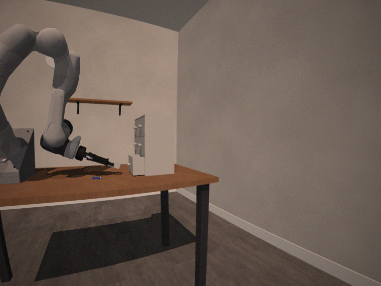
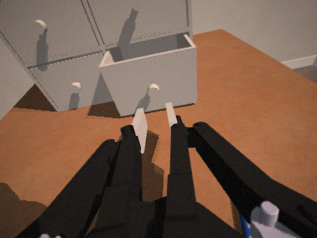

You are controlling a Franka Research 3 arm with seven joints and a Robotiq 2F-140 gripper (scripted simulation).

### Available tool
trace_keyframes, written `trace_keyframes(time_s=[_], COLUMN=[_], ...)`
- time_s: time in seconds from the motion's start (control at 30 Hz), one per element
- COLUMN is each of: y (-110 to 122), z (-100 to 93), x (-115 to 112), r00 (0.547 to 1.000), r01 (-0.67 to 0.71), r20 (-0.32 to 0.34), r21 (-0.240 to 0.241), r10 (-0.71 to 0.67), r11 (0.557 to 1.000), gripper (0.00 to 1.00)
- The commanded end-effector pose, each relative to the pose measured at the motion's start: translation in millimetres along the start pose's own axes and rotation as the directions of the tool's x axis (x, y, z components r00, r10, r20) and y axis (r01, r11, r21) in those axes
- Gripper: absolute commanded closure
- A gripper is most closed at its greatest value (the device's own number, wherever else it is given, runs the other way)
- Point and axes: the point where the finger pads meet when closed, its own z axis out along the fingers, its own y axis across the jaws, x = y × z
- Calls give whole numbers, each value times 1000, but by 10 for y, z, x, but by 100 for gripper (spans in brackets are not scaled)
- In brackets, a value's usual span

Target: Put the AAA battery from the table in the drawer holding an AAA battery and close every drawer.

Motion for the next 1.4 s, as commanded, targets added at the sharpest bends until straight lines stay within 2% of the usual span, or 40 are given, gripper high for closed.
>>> trace_keyframes(time_s=[0.0, 0.1, 0.17, 0.3, 0.4, 0.9, 1.07, 1.23, 1.3, 1.37], y=[11, 12, 12, 14, 15, 18, 17, 18, 18, 17], z=[-94, -322, -322, -639, -769, -813, -854, -924, -924, -963], x=[147, 358, 358, 651, 772, 805, 822, 853, 853, 870], r00=[1000, 1000, 1000, 1000, 1000, 1000, 999, 994, 994, 989], r01=[-14, -14, -14, -14, -14, -13, -14, -13, -13, -13], r20=[-13, -13, -13, -13, -13, 5, 42, 108, 108, 144], r21=[-7, -7, -7, -7, -7, -8, -7, -8, -8, -8], r10=[14, 14, 14, 14, 14, 13, 14, 14, 14, 14], r11=[1000, 1000, 1000, 1000, 1000, 1000, 1000, 1000, 1000, 1000], gripper=[80, 80, 80, 80, 80, 80, 80, 80, 80, 80])
